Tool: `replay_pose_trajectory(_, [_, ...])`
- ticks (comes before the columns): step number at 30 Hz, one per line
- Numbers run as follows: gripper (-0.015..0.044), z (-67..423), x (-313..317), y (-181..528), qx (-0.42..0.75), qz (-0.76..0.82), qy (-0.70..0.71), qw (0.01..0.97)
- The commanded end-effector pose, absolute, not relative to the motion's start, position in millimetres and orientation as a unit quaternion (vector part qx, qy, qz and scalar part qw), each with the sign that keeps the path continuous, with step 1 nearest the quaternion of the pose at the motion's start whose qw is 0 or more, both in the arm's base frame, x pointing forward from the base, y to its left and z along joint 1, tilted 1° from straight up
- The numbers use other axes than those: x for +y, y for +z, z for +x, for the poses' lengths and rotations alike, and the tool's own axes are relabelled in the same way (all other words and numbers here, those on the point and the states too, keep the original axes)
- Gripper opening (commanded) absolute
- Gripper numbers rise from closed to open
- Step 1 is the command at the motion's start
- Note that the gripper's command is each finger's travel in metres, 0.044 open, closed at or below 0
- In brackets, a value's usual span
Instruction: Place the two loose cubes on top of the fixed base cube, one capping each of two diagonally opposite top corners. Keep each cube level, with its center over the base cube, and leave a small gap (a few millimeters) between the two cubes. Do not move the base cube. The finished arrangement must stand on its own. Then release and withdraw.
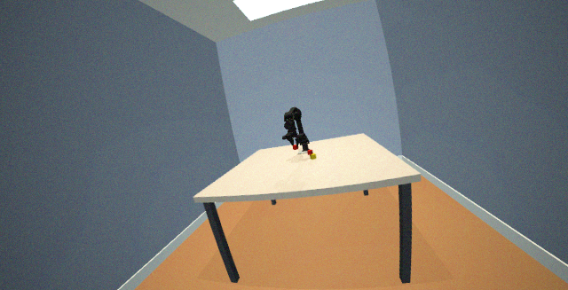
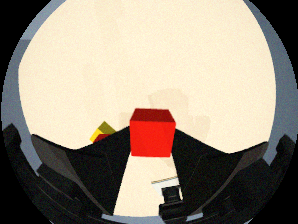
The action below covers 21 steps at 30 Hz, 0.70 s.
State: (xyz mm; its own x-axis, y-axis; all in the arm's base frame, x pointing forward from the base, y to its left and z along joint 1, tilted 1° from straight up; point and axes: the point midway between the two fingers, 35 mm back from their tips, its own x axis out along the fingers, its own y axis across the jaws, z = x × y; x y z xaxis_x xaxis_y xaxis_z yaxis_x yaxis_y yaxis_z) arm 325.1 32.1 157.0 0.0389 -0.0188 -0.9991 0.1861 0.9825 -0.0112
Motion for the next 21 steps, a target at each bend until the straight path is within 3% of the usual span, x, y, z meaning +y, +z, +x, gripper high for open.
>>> replay_pose_trajectory(1, [0.0105, 322, 44, 156, 0.694, 0.011, -0.023, 0.720])
replay_pose_trajectory(21, [0.0105, 303, 105, 152, 0.659, -0.236, 0.219, 0.680])
